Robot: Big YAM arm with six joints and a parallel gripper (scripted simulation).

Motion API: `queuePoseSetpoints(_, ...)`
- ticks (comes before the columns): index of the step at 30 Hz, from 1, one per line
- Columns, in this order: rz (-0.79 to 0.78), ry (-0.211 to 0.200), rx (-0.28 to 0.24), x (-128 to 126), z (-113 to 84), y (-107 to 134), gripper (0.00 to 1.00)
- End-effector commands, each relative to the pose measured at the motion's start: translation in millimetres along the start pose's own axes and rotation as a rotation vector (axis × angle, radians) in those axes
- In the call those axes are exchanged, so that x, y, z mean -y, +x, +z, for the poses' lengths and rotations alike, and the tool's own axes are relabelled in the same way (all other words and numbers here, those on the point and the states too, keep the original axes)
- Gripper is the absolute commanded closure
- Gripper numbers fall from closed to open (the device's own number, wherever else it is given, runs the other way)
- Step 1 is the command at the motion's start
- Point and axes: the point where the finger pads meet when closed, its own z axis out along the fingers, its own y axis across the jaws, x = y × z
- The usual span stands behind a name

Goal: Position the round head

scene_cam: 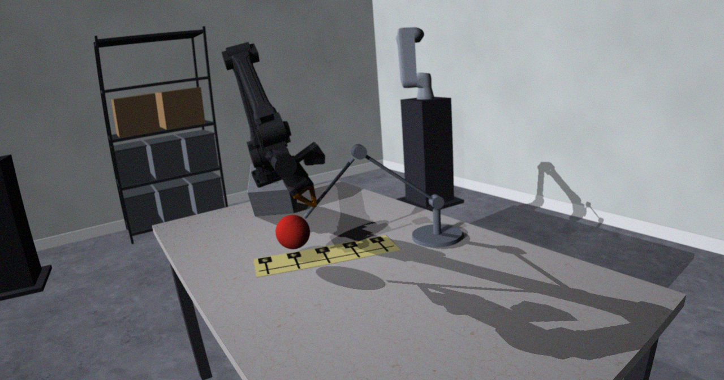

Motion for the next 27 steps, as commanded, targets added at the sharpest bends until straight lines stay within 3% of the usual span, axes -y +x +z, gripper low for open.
queuePoseSetpoints(1, -0.004, 0.088, -0.036, 38, -37.1, 11, 1.0)
queuePoseSetpoints(27, -0.004, 0.088, -0.036, 49, -33.8, 5, 1.0)
